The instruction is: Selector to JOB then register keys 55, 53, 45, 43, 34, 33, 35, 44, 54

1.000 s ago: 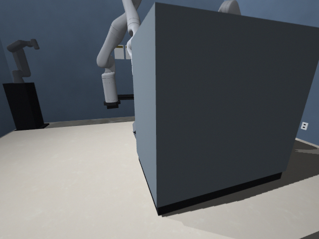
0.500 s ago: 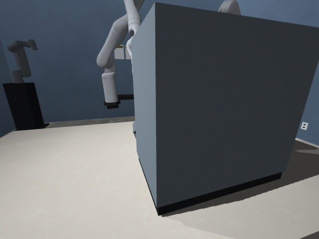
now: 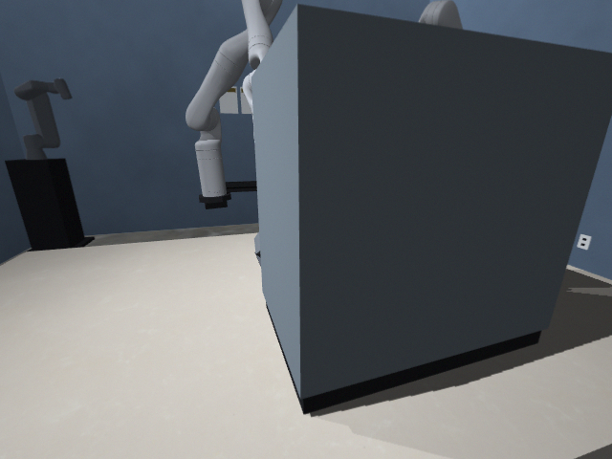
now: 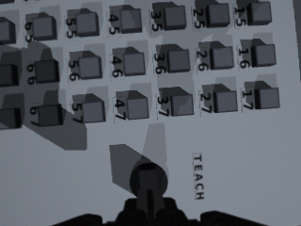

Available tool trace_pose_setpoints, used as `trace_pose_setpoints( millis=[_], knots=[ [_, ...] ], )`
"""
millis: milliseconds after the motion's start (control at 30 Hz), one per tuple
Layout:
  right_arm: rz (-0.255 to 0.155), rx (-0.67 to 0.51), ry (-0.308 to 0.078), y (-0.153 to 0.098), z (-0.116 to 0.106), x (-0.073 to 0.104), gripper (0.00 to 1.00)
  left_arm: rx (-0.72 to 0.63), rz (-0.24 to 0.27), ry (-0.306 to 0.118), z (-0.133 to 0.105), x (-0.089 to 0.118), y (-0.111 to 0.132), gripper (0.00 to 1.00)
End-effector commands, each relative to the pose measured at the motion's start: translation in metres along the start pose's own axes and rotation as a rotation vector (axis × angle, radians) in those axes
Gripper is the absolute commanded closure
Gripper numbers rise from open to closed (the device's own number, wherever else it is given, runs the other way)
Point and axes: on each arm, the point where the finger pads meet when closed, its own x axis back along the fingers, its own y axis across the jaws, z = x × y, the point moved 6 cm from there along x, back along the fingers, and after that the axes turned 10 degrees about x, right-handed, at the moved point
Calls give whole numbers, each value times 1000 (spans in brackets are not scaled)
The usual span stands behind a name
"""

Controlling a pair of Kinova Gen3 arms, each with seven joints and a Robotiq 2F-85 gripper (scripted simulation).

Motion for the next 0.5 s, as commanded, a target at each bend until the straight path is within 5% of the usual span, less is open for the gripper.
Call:
trace_pose_setpoints(
  millis=[0,267,467],
  knots=[
    [-1,-1,0,1,0,0,903,0,1,-2,0,1,0,2],
    [-1,0,0,0,2,0,903,0,1,-2,0,1,0,2],
    [-1,8,0,-2,24,-2,903,0,1,-2,0,1,0,2]
  ],
)
